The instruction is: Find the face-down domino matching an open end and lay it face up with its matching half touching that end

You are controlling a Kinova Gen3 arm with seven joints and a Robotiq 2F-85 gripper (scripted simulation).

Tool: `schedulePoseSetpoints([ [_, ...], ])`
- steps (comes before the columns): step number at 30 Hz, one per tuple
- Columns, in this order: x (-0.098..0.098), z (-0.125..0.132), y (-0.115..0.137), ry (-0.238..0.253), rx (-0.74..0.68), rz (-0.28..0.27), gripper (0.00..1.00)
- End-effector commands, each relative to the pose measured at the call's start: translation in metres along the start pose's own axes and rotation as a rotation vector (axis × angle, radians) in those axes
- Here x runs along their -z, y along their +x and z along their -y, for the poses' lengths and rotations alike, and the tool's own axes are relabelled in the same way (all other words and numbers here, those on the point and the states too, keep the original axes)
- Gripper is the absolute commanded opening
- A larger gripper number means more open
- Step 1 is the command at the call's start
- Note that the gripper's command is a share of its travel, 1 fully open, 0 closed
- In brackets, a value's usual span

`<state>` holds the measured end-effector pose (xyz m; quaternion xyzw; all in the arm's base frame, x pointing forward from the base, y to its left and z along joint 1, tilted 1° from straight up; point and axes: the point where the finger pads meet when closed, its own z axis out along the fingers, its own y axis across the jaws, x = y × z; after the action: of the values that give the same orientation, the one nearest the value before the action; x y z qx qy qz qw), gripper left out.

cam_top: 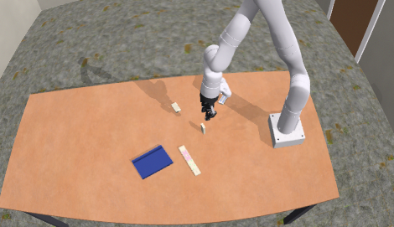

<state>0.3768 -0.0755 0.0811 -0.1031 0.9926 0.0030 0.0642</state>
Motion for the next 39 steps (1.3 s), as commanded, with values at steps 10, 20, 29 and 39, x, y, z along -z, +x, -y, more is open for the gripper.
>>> schedulePoseSetpoints([
  [10,0.0004,0.0002,-0.0005,0.001,0.0,0.001,0.49],
  [20,0.0004,0.0002,-0.0005,0.001,0.0,0.001,0.49],
  [29,0.0004,0.0002,-0.0005,0.001,0.0,0.001,0.49],
  [39,0.0,0.0001,-0.0001,0.0,-0.018,-0.001,0.49],
])
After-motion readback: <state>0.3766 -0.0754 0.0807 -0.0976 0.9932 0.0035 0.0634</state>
